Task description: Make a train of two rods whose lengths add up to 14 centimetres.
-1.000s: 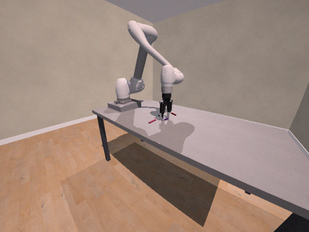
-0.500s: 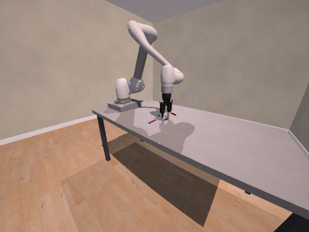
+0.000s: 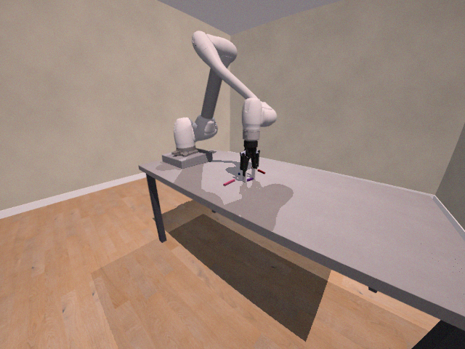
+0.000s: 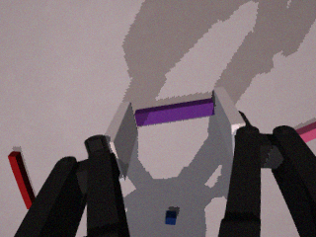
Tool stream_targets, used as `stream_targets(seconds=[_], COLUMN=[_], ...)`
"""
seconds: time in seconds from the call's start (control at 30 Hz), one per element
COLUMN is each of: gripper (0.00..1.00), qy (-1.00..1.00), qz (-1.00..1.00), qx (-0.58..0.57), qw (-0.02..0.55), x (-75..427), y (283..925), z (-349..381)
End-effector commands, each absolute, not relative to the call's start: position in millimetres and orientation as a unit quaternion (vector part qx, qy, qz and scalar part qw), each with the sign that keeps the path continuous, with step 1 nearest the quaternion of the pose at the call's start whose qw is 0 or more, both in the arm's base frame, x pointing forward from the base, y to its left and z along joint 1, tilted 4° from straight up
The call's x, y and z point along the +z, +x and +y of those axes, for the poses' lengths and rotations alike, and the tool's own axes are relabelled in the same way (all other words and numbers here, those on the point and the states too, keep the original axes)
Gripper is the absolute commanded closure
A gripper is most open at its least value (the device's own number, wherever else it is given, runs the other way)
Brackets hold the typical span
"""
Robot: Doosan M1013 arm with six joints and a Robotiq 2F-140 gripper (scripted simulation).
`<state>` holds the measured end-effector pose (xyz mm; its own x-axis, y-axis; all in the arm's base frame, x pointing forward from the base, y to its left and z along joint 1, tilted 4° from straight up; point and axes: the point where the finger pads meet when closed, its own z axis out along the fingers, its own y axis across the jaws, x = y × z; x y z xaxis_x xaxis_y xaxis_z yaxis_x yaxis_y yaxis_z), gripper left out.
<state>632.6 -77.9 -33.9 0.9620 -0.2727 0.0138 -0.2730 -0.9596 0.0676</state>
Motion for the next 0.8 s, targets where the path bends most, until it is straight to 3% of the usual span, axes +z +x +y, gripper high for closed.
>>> stream_targets(seconds=[0.0, 0.13, 0.77], gripper=[0.57, 0.52, 0.52], qy=[0.99, 0.99, 0.99], qz=[-0.138, -0.138, -0.138], qx=[0.002, 0.002, 0.002], qw=[0.034, 0.034, 0.034], x=[-33.8, -33.8, -26.6], y=[632.6, 632.6, 632.6], z=[-77.9, -77.9, -77.4])
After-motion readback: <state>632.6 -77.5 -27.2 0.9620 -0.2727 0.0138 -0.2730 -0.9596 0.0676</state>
